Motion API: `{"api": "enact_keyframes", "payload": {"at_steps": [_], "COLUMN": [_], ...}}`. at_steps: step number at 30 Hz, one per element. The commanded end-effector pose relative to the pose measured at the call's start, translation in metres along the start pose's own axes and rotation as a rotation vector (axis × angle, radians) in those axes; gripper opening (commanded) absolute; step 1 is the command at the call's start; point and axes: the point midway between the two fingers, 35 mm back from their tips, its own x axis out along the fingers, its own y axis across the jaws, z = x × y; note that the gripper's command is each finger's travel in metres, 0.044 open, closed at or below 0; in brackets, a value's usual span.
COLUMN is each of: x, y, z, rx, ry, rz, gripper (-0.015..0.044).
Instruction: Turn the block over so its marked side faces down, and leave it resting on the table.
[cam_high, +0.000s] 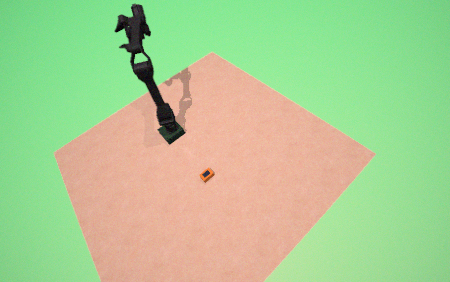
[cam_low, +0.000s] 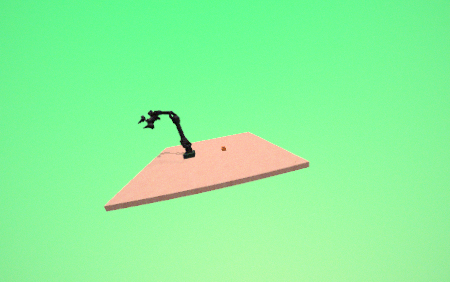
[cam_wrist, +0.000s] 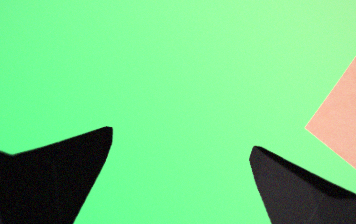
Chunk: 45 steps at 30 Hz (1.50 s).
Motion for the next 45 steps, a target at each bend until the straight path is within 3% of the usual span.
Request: {"api": "enact_keyframes", "payload": {"at_steps": [1,13,24,35,45], "x": [-0.002,-0.148,-0.317,-0.47,-0.553], "y": [0.0,-0.01,-0.083,-0.216,-0.366], "z": [0.002,0.132,0.194,0.186,0.121], "rx": [0.0,-0.007,0.052,0.252,0.52], "ry": [-0.007,-0.507,-0.967,-1.345,-1.561], "rz": [0.003,0.156,0.173,0.104,-0.002], "gripper": [0.0426,0.044,0.044,0.044,0.044]}}
